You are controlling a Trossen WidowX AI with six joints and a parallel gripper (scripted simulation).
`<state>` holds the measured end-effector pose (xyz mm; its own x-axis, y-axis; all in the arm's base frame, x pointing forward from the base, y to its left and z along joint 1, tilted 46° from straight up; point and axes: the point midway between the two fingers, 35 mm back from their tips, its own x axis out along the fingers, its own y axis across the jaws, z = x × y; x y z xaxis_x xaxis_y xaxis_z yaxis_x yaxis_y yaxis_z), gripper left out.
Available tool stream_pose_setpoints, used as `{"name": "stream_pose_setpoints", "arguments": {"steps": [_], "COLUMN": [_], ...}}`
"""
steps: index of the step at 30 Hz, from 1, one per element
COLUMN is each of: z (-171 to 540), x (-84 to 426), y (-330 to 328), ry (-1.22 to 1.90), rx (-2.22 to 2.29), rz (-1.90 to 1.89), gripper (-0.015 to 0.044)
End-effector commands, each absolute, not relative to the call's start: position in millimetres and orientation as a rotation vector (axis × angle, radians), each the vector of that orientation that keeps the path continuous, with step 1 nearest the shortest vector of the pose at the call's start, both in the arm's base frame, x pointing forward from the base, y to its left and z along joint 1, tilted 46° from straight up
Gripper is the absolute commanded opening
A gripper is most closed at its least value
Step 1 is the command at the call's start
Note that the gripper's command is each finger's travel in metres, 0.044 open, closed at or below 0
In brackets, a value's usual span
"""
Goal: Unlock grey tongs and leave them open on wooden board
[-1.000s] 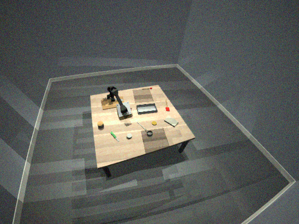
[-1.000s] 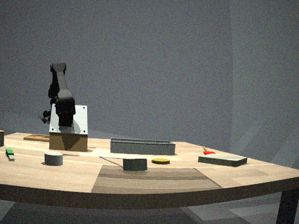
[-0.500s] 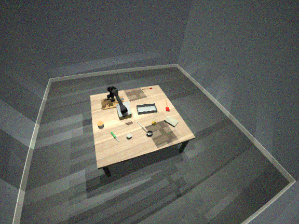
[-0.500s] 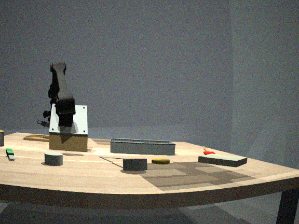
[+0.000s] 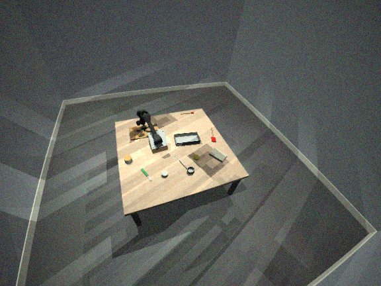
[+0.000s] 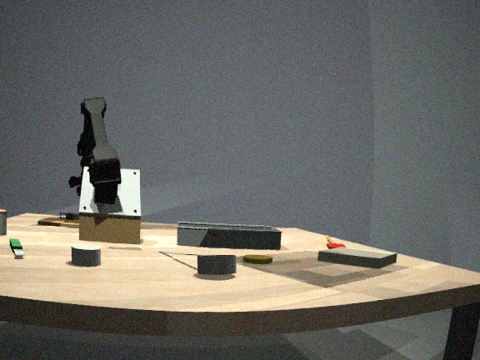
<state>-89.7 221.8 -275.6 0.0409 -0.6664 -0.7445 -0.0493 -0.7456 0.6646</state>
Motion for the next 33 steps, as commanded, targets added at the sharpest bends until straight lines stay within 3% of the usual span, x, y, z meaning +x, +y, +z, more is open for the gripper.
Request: {"name": "stream_pose_setpoints", "arguments": {"steps": [1,12,33], "z": [-240.6,-104.7,-67.3], "x": [-94.6,-99.9,-99.7], "y": [223.8,189.6,225.5], "ry": [-0.726,-0.750,-0.737], "rx": [1.854,1.827,1.833], "rz": [-1.753,-1.730,-1.733], "gripper": [0.0440,0.0440,0.0440]}}
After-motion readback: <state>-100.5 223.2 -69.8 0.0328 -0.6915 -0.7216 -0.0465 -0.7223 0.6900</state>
